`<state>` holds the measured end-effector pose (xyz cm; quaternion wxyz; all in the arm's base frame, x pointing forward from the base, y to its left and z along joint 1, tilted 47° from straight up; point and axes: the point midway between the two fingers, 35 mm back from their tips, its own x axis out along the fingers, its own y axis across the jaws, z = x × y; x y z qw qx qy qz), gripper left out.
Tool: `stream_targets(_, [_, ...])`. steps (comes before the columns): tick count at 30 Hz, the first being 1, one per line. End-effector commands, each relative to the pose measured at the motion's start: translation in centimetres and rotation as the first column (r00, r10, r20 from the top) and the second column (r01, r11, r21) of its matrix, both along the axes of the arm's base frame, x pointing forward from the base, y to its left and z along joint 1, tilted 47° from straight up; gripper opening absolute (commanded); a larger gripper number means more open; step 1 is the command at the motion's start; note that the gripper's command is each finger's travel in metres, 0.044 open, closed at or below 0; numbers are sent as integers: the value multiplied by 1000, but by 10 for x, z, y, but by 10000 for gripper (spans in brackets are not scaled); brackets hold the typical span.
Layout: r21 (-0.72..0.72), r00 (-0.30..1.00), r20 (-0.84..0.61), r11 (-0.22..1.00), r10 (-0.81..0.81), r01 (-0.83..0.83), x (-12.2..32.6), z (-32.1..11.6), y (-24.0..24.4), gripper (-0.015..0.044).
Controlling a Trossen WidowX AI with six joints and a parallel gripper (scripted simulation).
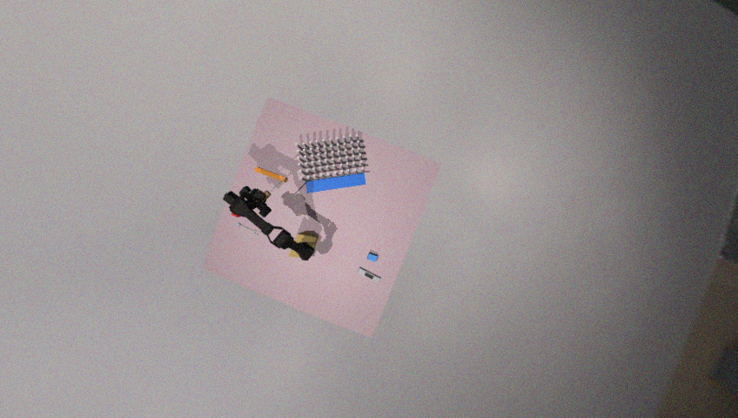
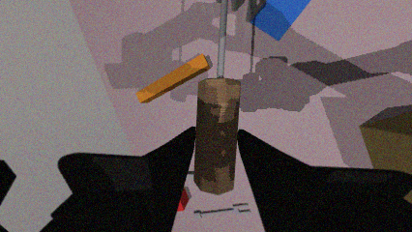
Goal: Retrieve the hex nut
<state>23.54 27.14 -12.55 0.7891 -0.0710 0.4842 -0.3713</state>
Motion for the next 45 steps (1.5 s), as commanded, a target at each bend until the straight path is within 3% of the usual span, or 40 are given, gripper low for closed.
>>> stream_targets(1, [14, 997, -79, 1000, 27, -26, 24, 24, -9, 0])
stream_targets(25, [154, 898, -368, 968, 240, -196, 126, 150, -115, 0])
stream_targets(45, [268, 767, -449, 888, 458, -374, 147, 251, -241, 0])
